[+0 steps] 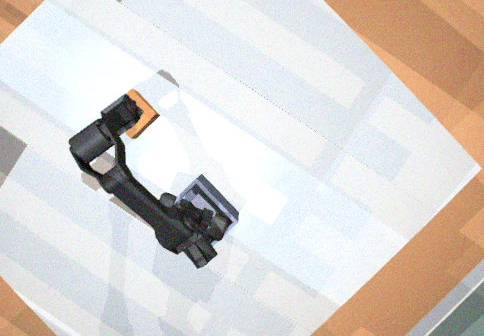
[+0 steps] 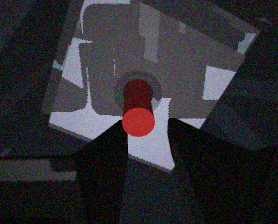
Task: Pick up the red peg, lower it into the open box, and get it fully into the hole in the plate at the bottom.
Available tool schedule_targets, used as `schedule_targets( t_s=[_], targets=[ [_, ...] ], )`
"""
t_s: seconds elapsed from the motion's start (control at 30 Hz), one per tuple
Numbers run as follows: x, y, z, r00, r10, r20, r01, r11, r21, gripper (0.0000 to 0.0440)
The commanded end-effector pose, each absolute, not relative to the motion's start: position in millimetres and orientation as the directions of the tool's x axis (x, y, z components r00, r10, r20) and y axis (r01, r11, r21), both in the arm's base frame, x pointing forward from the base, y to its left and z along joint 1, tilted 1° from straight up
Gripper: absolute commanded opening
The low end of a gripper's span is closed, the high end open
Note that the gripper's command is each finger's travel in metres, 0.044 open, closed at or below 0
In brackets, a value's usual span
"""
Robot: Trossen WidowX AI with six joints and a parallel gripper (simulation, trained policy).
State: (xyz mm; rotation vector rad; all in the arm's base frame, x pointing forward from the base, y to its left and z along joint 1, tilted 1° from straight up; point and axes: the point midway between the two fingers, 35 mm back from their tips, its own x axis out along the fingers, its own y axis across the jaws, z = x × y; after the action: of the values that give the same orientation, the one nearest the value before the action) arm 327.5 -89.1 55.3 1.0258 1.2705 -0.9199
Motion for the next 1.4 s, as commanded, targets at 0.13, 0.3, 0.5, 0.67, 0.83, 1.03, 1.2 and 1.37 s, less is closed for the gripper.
schedule_targets(
  t_s=[0.13, 0.3, 0.5, 0.67, 0.83, 1.03, 1.2, 1.37],
  targets=[
    [327.4, -96.6, 58.1, 0.074, 0.059, -0.996, 0.952, 0.293, 0.088, 0.0120],
    [330.4, -101.4, 65.2, 0.088, 0.082, -0.993, 0.952, 0.287, 0.108, 0.0131],
    [338.2, -107.1, 82.2, 0.132, 0.121, -0.984, 0.950, 0.269, 0.161, 0.0178],
    [346.3, -111.8, 101.6, 0.186, 0.157, -0.970, 0.942, 0.254, 0.221, 0.0197],
    [353.7, -116.4, 120.6, 0.242, 0.188, -0.952, 0.928, 0.243, 0.284, 0.0211],
    [361.3, -121.9, 142.8, 0.306, 0.221, -0.926, 0.905, 0.234, 0.355, 0.0223],
    [367.5, -127.4, 161.2, 0.358, 0.243, -0.902, 0.880, 0.235, 0.412, 0.0232],
    [373.6, -133.9, 182.5, 0.412, 0.256, -0.874, 0.847, 0.247, 0.472, 0.0241]
  ],
)
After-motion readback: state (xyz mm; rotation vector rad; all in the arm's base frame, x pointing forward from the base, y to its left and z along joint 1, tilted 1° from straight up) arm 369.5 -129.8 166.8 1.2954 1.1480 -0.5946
